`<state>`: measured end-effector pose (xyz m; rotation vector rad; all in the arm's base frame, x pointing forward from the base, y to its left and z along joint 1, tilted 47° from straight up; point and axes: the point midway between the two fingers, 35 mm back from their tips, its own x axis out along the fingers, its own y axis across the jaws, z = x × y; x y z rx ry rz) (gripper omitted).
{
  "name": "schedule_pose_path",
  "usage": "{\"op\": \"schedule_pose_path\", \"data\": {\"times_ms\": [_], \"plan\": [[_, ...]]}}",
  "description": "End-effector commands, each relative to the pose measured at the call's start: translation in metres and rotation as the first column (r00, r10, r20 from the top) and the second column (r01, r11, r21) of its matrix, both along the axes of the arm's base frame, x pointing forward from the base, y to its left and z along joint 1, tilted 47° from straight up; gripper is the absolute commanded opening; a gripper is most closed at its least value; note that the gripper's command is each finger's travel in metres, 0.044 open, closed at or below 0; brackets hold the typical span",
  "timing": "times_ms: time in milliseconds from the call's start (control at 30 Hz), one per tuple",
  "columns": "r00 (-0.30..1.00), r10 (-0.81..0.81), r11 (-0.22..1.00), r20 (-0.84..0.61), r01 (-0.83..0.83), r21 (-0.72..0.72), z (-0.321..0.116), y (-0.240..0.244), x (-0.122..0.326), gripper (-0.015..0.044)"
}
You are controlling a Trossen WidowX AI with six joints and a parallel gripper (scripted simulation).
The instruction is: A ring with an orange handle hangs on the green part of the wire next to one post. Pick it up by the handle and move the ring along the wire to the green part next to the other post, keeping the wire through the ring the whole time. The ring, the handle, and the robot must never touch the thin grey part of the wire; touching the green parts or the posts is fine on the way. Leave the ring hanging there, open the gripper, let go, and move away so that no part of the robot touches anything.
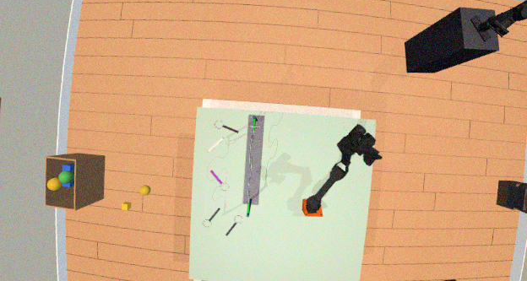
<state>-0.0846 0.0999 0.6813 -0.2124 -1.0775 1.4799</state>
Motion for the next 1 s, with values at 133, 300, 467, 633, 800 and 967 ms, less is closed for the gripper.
{"op": "schedule_pose_path", "data": {"times_ms": [133, 300, 467, 633, 800, 967], "plan": [[0.961, -0.276, 0.960, -0.027, 0.274, -0.056, -0.009, 0.043, 0.103, 0.0160], [0.902, -0.432, 0.899, -0.019, 0.428, -0.089, -0.018, 0.047, 0.165, 0.0160], [0.820, -0.573, 0.814, -0.011, 0.567, -0.123, -0.031, 0.036, 0.226, 0.0160], [0.705, -0.704, 0.708, -0.084, 0.690, -0.148, -0.041, 0.009, 0.277, 0.0160], [0.598, -0.798, 0.600, -0.073, 0.779, -0.182, -0.056, -0.024, 0.322, 0.0160], [0.482, -0.875, 0.481, -0.052, 0.850, -0.215, -0.073, -0.067, 0.362, 0.0160]]}}
